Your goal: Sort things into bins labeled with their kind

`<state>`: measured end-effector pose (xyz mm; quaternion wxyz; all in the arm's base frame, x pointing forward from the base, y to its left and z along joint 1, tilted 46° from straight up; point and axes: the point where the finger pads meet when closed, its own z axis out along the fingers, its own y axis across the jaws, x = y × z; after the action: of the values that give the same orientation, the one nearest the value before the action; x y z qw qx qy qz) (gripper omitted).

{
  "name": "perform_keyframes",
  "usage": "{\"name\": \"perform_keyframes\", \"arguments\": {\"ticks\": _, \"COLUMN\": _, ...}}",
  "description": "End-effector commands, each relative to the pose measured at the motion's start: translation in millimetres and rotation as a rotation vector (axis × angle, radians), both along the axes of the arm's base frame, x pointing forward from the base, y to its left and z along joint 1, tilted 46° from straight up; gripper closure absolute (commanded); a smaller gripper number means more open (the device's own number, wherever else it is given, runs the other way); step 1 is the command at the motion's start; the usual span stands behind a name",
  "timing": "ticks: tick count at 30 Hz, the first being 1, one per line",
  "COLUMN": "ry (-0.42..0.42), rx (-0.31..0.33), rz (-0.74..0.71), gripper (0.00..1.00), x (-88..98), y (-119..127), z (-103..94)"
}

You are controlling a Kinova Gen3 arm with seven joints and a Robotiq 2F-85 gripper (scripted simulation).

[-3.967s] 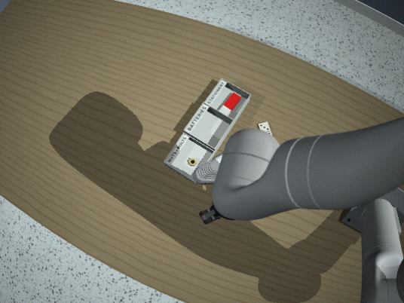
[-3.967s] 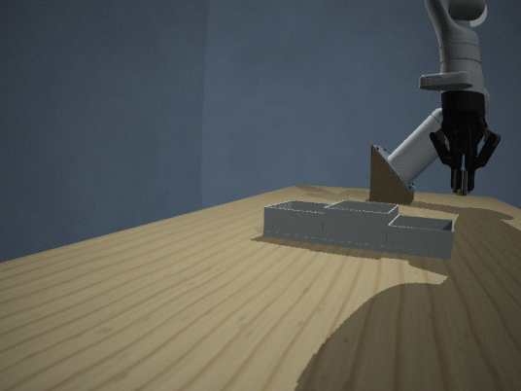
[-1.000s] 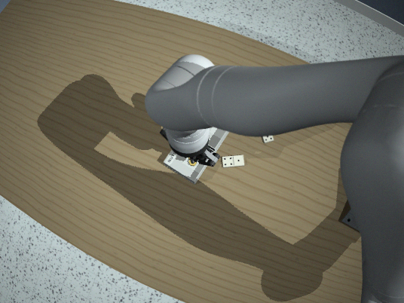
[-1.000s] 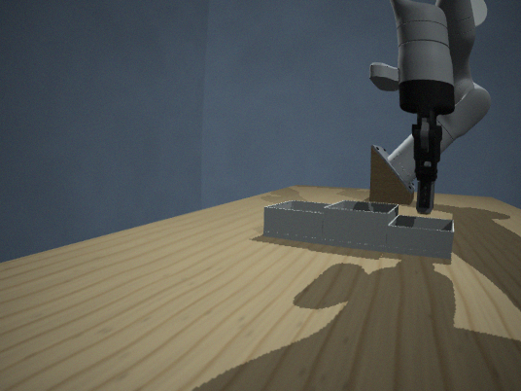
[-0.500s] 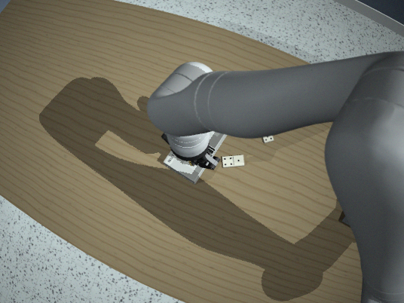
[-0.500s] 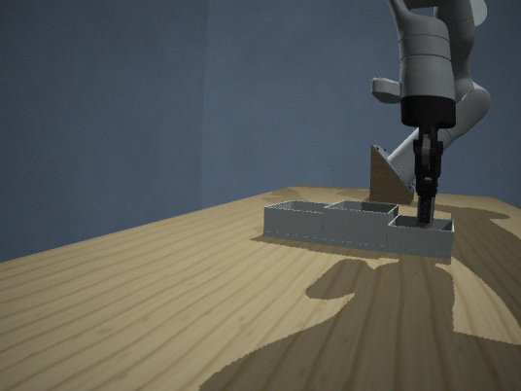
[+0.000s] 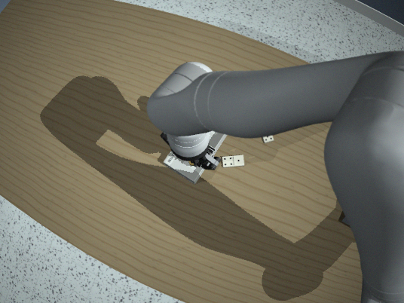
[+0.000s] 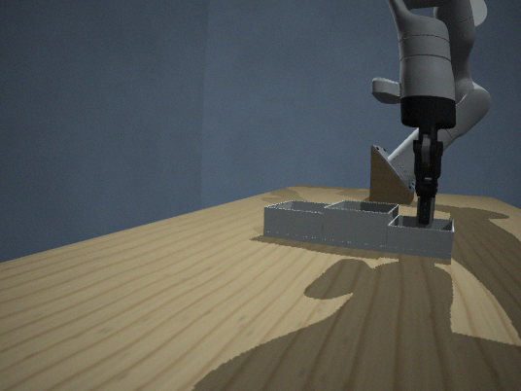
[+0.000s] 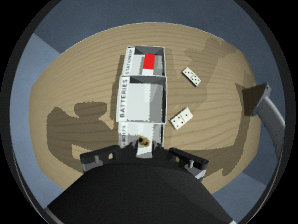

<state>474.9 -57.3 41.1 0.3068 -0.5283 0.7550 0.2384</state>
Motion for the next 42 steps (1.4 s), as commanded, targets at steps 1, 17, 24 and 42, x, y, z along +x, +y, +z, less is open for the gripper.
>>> {"name": "perform_keyframes", "arguments": {"ticks": 1, "ry": -0.001, "rx": -0.001, "rz": -0.001, "gripper": 0.69, "x": 0.3, "y": -1, "z": 0.4}}
{"name": "perform_keyframes", "arguments": {"ticks": 17, "ry": -0.001, "rx": -0.001, "rz": -0.001, "gripper": 0.69, "x": -1.4, "y": -6, "z": 5.8}}
{"name": "perform_keyframes", "arguments": {"ticks": 24, "ry": -0.001, "rx": -0.001, "rz": -0.001, "gripper": 0.69, "x": -3.4, "y": -13, "z": 12.4}}
{"name": "perform_keyframes", "arguments": {"ticks": 42, "ry": -0.001, "rx": -0.001, "rz": -0.001, "gripper": 0.69, "x": -8.8, "y": -30, "z": 30.3}}
